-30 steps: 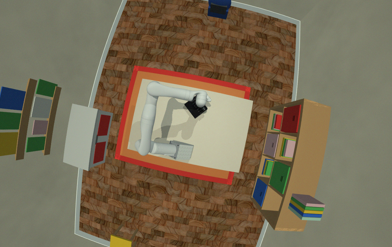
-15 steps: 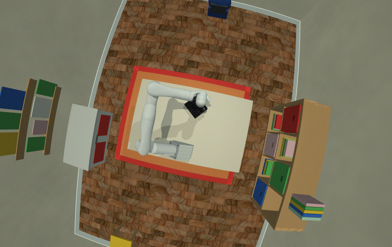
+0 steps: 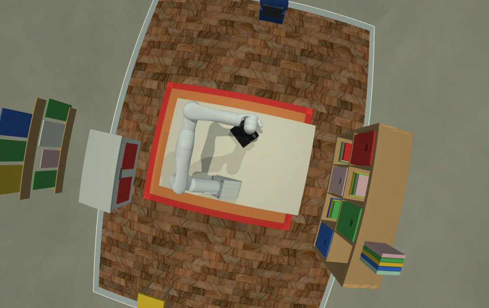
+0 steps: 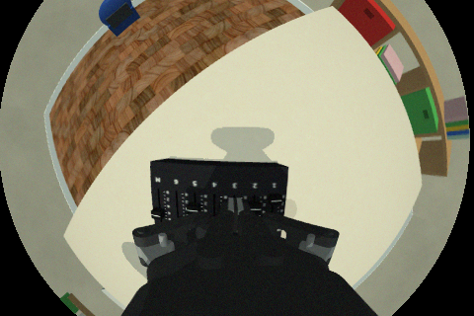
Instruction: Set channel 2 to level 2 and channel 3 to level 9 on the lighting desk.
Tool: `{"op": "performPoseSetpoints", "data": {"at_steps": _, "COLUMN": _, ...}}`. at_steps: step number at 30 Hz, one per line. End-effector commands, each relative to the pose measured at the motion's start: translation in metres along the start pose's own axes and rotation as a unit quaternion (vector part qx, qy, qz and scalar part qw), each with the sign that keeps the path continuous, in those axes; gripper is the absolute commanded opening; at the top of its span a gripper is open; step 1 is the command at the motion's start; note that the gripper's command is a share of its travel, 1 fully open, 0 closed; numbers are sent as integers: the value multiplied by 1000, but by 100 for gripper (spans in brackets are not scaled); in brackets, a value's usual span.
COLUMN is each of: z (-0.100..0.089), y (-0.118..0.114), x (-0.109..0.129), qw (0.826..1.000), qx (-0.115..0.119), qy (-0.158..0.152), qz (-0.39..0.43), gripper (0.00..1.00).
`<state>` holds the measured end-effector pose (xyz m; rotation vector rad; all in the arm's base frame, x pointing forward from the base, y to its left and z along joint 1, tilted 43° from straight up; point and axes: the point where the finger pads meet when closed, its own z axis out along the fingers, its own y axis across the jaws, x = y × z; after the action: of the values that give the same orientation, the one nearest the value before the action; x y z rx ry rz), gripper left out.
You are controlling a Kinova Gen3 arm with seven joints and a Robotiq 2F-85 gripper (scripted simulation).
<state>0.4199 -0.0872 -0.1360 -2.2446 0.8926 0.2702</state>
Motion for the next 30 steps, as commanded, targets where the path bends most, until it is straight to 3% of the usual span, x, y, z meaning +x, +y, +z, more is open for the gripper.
{"op": "performPoseSetpoints", "data": {"at_steps": 1, "z": -1, "y": 0, "x": -1, "qw": 1000, "qx": 0, "qy": 1, "qz": 0, "gripper": 0}}
{"op": "performPoseSetpoints", "data": {"at_steps": 30, "z": -1, "y": 0, "x": -14, "qw": 1000, "qx": 0, "qy": 1, "qz": 0, "gripper": 0}}
